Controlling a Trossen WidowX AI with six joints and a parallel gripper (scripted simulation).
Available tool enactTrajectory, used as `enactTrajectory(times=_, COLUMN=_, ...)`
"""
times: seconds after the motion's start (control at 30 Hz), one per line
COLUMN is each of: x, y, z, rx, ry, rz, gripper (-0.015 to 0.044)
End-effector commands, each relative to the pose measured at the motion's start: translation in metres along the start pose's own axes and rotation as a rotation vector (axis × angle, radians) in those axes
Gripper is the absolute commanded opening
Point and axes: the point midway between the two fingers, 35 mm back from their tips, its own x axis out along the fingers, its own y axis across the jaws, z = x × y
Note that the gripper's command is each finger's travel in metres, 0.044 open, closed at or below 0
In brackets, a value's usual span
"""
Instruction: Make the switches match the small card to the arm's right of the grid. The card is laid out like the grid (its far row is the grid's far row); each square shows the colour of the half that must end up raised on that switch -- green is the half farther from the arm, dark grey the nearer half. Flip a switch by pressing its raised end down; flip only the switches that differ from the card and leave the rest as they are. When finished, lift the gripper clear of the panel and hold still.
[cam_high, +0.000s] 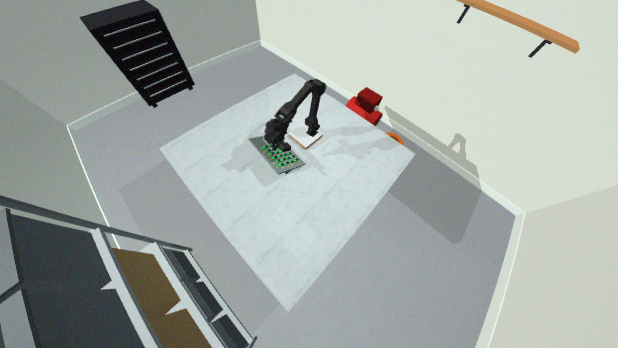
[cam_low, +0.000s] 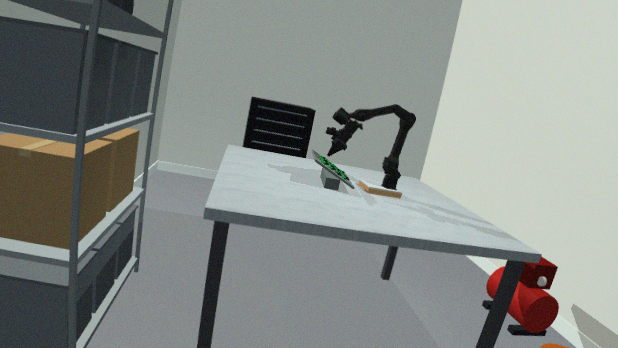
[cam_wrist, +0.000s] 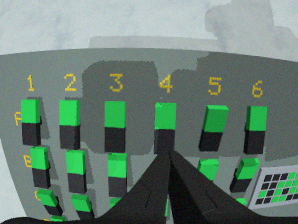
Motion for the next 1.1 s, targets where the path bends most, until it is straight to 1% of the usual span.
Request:
enactTrajectory(times=0.0, x=0.006, y=0.000, z=-0.003, rx=-0.004, ry=0.012, rz=0.002, gripper=0.0000)
enactTrajectory(times=0.33, x=0.019, y=0.001, z=-0.003, rx=-0.004, ry=0.011, rz=0.002, gripper=0.0000)
enactTrajectory(times=1.07, x=0.019, y=0.001, z=-0.003, rx=-0.004, ry=0.011, rz=0.002, gripper=0.0000)
